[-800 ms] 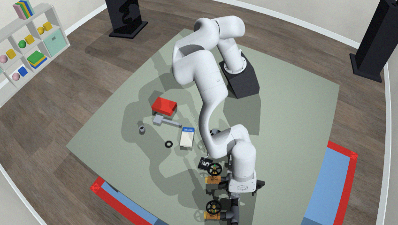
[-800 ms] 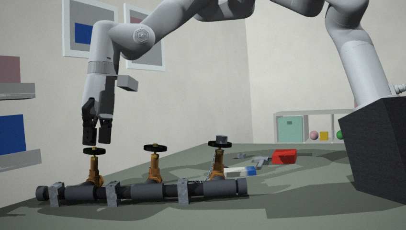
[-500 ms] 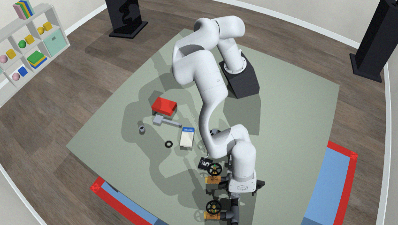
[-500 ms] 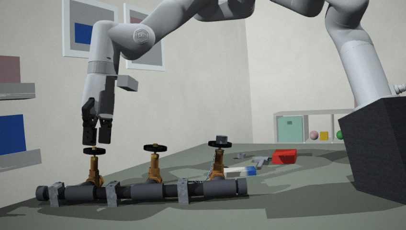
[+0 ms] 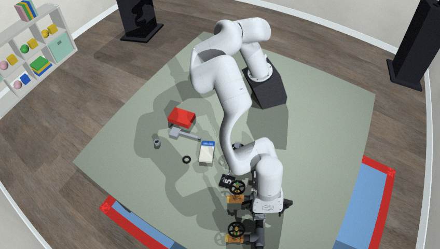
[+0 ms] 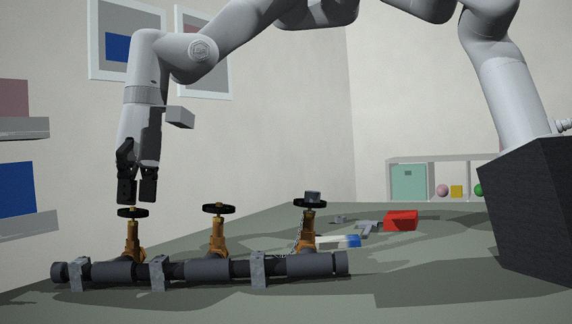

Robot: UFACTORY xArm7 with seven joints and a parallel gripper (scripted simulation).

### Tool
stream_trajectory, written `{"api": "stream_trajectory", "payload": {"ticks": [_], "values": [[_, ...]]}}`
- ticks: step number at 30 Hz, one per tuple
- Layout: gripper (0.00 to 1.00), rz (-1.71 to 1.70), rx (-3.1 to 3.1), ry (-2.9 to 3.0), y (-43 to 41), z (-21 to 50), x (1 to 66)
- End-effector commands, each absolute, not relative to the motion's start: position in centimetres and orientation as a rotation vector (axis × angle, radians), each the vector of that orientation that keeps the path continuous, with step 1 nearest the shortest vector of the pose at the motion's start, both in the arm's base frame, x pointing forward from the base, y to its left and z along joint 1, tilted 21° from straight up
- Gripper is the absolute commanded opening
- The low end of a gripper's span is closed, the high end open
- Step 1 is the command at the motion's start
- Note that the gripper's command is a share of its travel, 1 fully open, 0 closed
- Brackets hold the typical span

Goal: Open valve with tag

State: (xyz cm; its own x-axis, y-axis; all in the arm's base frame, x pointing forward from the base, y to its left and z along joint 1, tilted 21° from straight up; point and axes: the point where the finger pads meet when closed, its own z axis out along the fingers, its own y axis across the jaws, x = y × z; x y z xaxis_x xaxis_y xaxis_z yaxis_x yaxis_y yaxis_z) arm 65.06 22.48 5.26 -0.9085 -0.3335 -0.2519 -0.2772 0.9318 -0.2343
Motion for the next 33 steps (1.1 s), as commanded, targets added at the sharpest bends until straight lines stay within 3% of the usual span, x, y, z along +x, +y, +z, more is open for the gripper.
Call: {"api": "stream_trajectory", "payload": {"ticks": [1,33], "values": [[1.0,-0.283,-0.508,2.791,22.3,5.7,65.0],[1.0,-0.39,-1.495,2.526,16.5,8.5,62.3]]}}
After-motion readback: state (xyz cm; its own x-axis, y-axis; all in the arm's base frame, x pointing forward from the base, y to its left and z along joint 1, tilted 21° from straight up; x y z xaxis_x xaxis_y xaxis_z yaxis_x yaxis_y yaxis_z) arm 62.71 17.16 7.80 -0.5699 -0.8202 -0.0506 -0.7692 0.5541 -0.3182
